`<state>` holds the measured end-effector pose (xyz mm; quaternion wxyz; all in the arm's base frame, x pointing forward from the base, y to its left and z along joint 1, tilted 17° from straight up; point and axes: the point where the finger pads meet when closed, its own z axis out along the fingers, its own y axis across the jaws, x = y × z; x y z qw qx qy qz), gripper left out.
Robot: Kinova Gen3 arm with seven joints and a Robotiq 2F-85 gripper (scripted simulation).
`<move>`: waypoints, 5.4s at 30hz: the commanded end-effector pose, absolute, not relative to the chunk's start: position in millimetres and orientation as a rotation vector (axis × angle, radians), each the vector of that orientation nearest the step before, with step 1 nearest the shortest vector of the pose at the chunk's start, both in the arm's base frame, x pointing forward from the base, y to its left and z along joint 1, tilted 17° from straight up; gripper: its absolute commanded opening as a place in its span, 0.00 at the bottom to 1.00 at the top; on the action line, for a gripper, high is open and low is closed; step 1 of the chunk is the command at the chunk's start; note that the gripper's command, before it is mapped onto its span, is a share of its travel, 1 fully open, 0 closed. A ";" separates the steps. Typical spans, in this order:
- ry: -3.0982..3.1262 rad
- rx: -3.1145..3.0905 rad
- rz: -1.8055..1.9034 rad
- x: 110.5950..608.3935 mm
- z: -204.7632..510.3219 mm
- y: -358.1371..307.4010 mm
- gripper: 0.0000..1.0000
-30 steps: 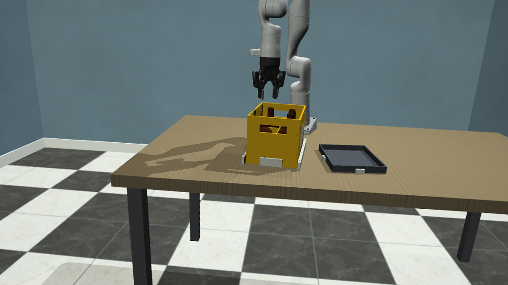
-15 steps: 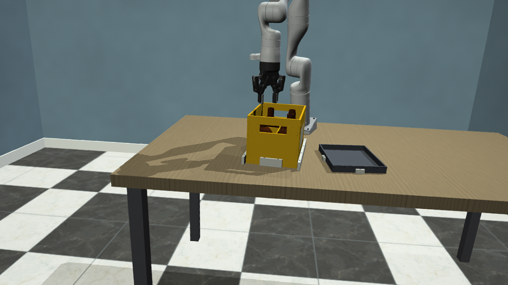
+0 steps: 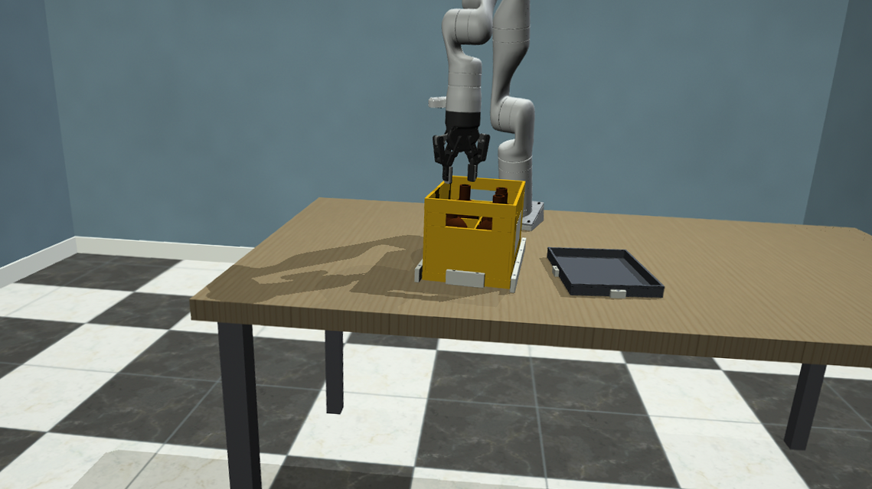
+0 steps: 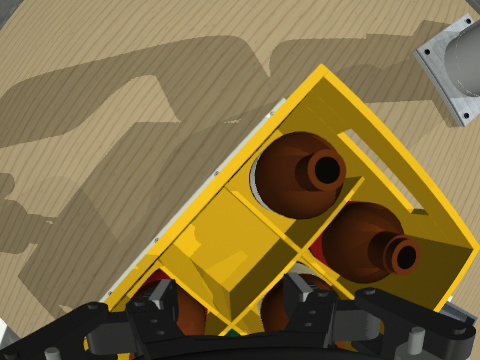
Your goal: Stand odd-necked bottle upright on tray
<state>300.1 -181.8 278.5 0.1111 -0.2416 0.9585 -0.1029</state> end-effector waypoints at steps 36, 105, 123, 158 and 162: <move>2.816 -0.710 -0.301 300.3 277.4 -181.9 0.64; 2.816 -0.710 -0.301 311.5 237.0 -187.9 0.64; 2.816 -0.710 -0.301 311.6 236.4 -188.0 0.64; 2.816 -0.710 -0.301 311.6 236.4 -188.0 0.00; 2.816 -0.710 -0.301 311.6 236.4 -188.0 0.00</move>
